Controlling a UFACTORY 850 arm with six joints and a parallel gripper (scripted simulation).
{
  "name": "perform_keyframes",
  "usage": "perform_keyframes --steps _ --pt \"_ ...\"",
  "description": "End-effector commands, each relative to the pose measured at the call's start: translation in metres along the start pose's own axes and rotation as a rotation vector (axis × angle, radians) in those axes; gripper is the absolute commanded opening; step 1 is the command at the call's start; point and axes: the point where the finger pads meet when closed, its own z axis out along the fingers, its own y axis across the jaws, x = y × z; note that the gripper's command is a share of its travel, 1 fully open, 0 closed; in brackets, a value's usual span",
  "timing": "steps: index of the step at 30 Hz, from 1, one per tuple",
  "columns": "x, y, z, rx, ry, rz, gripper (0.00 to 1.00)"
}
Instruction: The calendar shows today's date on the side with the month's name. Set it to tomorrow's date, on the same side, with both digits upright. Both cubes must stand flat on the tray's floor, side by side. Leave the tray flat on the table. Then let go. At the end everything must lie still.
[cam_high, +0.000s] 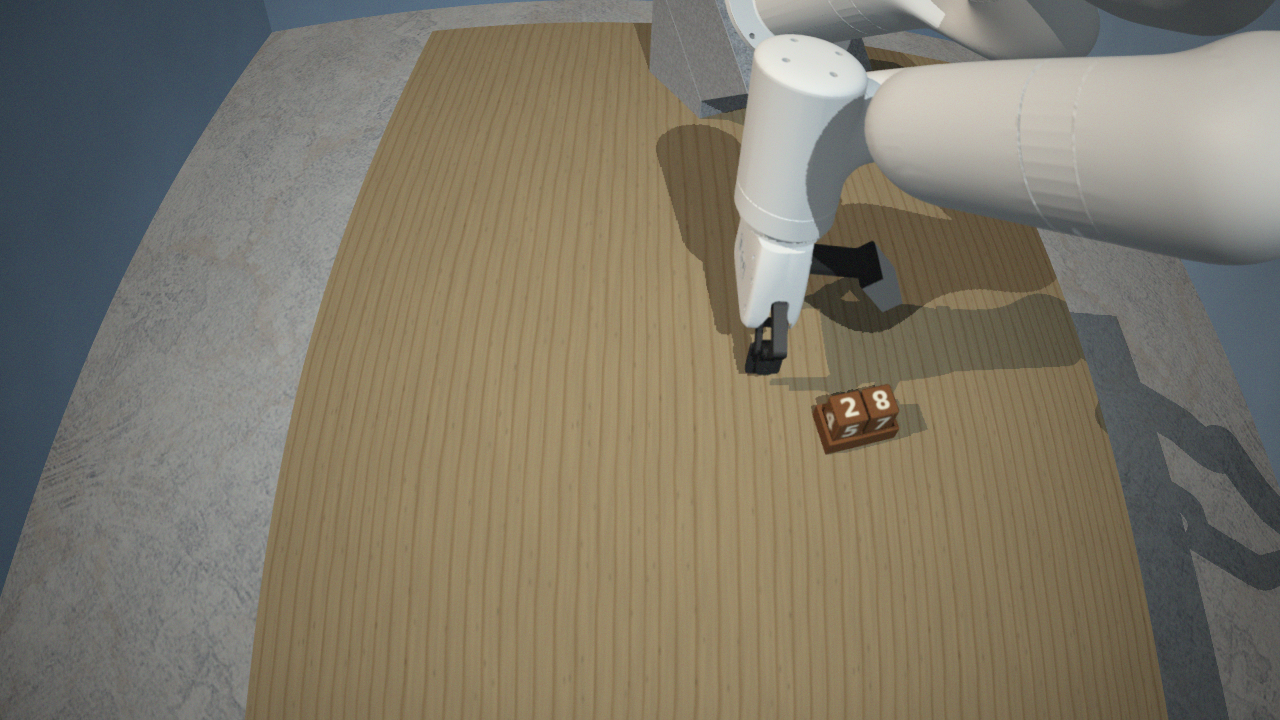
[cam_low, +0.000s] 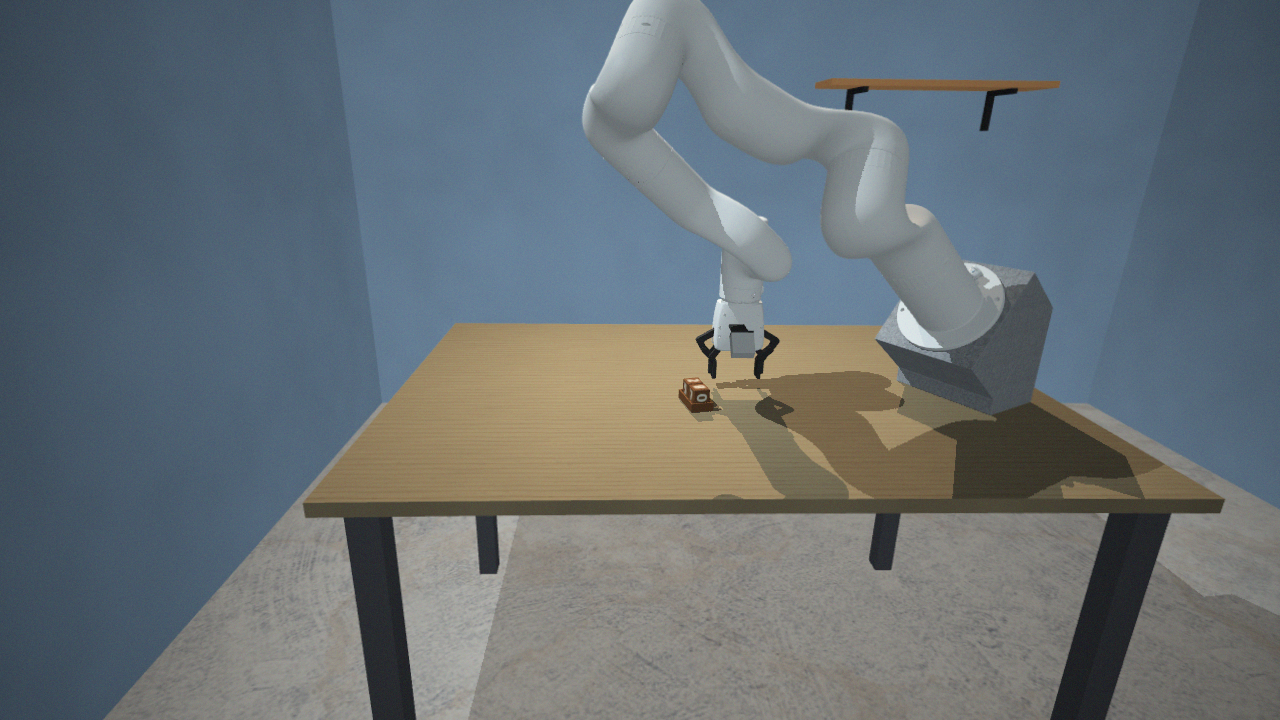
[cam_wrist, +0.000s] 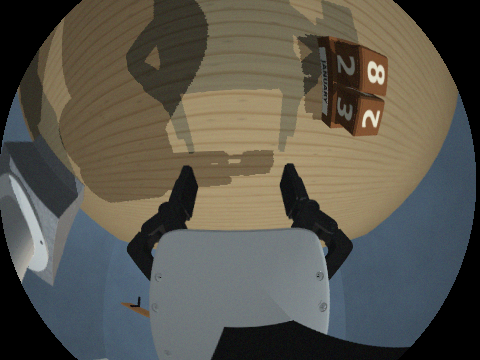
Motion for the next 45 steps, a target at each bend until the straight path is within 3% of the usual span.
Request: perform_keyframes --steps 1,24,38,45 --pt "0.000 0.000 0.000 0.000 0.000 0.000 1.00" --pt "0.000 0.000 -0.001 0.000 0.000 0.000 1.00" --pt "0.000 0.000 -0.035 0.000 0.000 0.000 1.00" --pt "0.000 0.000 -0.038 0.000 0.000 0.008 1.00"
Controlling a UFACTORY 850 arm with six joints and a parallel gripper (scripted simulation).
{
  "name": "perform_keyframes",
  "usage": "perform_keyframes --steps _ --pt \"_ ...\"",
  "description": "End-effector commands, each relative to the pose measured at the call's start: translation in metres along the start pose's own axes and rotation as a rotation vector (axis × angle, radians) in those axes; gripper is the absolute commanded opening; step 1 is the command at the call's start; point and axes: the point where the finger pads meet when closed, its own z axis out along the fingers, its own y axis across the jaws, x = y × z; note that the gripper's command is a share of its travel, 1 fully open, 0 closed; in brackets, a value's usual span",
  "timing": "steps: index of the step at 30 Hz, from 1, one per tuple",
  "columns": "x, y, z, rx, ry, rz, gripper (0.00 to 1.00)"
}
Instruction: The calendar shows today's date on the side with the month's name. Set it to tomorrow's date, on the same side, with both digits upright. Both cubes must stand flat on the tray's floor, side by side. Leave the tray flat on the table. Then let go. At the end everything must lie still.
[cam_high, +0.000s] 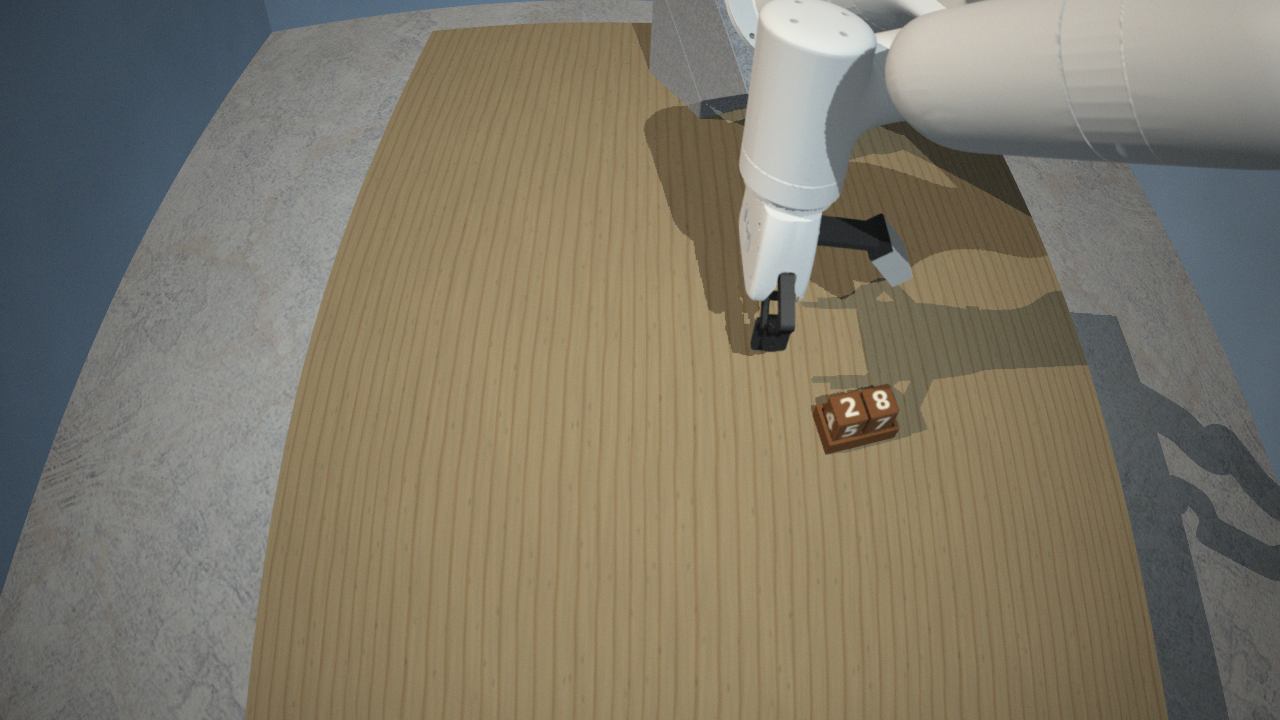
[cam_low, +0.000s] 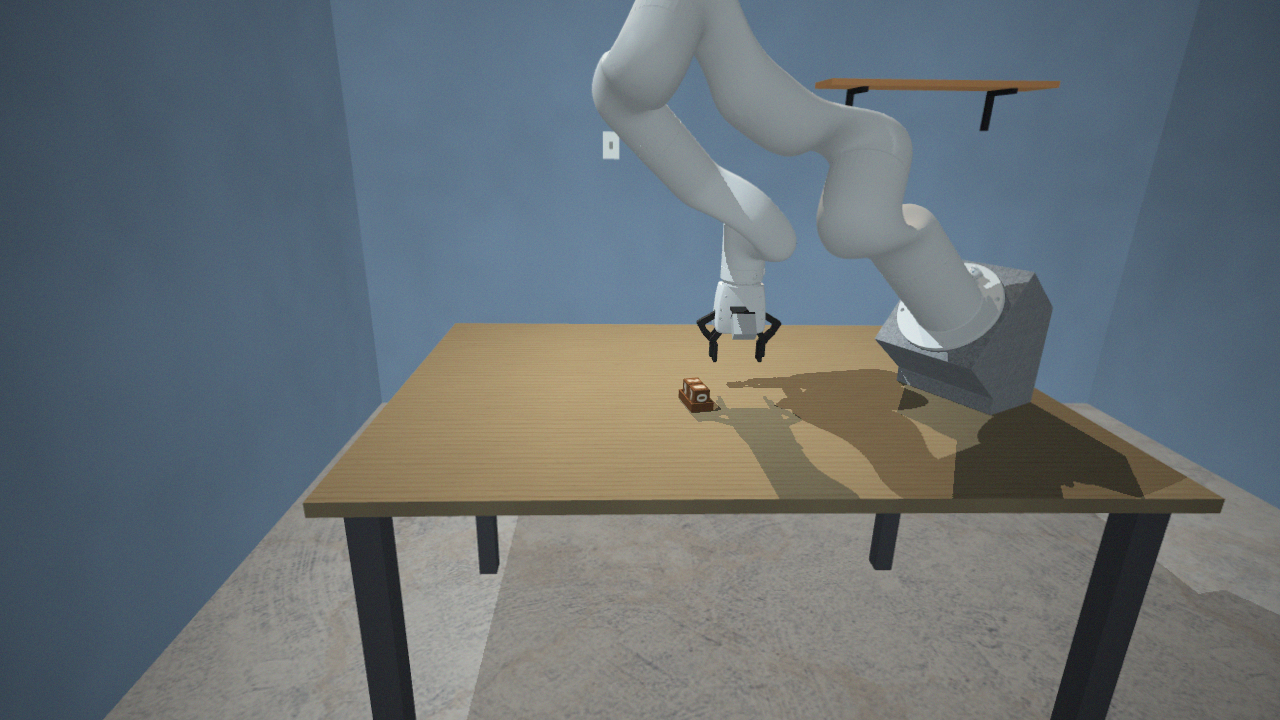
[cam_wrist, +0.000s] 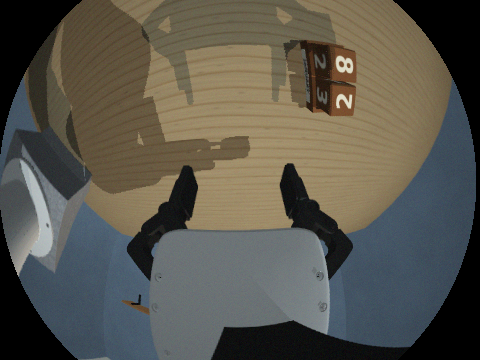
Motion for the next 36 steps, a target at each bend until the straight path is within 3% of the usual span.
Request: perform_keyframes --steps 1,8,11,18,23,26,36 --pt "0.000 0.000 -0.001 0.000 0.000 0.006 1.00" --pt "0.008 -0.001 -0.001 0.000 0.000 0.222 1.00" --pt "0.028 -0.003 -0.001 0.000 0.000 0.222 1.00" --pt "0.029 -0.003 -0.001 0.000 0.000 0.264 1.00" --pt "0.033 -0.003 -0.001 0.000 0.000 0.441 1.00" --pt "0.055 -0.006 -0.001 0.000 0.000 0.446 1.00" --pt "0.059 -0.006 -0.001 0.000 0.000 0.558 1.00"
